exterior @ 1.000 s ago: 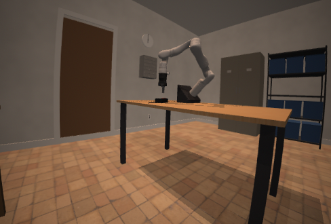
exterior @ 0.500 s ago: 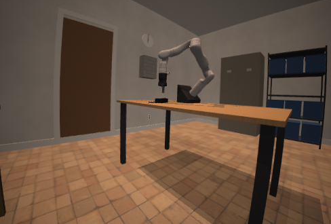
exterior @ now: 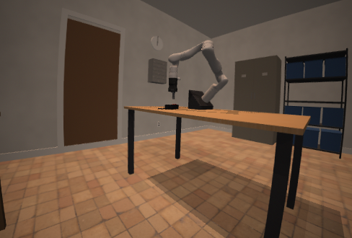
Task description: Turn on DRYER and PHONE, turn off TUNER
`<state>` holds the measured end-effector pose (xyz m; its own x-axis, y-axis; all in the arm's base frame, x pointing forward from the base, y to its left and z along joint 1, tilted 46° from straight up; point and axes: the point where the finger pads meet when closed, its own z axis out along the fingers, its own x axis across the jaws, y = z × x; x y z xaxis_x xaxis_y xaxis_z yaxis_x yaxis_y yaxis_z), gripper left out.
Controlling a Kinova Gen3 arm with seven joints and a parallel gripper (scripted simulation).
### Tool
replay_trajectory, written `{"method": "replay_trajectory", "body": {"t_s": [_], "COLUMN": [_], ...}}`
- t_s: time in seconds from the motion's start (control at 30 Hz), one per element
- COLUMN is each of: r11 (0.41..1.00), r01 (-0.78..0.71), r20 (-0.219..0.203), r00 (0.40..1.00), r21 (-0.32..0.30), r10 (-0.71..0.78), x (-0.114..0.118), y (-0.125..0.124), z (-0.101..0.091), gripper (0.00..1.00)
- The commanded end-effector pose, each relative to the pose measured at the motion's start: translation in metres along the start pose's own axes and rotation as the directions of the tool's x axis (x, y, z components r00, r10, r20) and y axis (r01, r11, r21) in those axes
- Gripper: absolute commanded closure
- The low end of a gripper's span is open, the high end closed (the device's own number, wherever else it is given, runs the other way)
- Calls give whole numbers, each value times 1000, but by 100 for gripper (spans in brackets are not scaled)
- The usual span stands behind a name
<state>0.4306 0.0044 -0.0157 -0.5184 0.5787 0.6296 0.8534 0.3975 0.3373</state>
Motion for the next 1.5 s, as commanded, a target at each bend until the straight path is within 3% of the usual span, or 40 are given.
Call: {"method": "replay_trajectory", "body": {"t_s": [0.0,1.47], "r11": [1000,1000], "r01": [0,0], "r20": [1,1], "r00": [1000,1000], "r21": [0,0], "r10": [0,0], "x": [0,0], "y": [0,0], "z": [1,40], "gripper": [100,100]}}
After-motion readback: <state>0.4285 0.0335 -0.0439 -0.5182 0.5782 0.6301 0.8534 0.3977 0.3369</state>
